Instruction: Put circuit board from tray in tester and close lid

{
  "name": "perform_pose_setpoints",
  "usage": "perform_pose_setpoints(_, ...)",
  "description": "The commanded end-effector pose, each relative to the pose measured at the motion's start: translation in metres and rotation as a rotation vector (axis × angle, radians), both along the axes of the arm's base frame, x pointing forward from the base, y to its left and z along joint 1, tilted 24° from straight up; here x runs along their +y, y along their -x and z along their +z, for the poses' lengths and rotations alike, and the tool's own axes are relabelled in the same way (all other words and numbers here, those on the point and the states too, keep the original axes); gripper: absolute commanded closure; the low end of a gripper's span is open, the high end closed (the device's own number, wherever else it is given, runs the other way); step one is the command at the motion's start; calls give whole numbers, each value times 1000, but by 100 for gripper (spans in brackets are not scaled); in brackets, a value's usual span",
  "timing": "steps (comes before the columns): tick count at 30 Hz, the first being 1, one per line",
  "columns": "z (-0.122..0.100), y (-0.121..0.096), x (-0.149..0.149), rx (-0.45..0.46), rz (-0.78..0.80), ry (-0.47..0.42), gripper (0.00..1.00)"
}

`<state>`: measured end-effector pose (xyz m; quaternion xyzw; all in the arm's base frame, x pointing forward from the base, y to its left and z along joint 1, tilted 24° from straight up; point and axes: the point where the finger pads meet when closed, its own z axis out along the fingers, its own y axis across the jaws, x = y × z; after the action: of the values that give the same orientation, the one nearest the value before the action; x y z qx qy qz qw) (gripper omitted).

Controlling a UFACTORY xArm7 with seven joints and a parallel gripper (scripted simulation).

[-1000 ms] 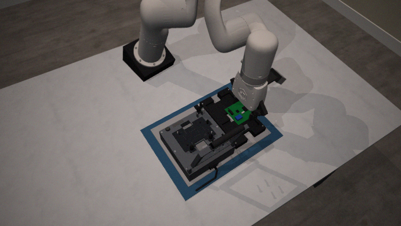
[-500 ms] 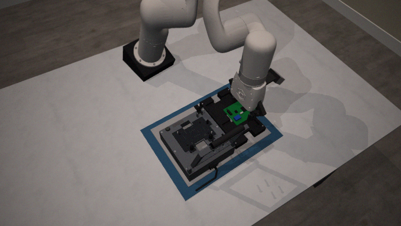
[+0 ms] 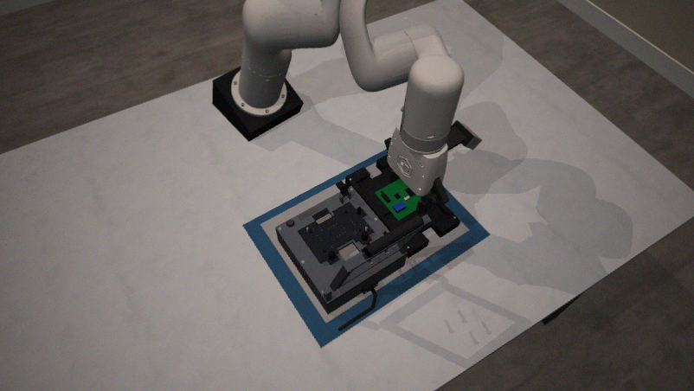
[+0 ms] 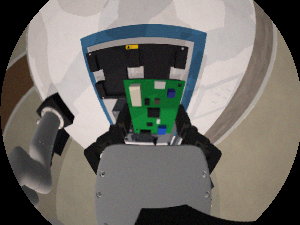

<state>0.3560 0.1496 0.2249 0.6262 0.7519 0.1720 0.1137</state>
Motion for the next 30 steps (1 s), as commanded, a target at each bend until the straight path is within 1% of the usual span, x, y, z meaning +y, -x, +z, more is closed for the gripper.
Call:
perform_pose_setpoints(1, 1, 0, -9, -3, 0, -1, 21)
perform_pose_setpoints(3, 1, 0, -9, -3, 0, -1, 21)
perform_pose_setpoints(18, -3, 3, -61, -3, 0, -1, 21)
perform_pose_setpoints(20, -3, 3, -61, -3, 0, -1, 21)
perform_pose_setpoints(30, -5, 5, -96, -3, 0, -1, 21)
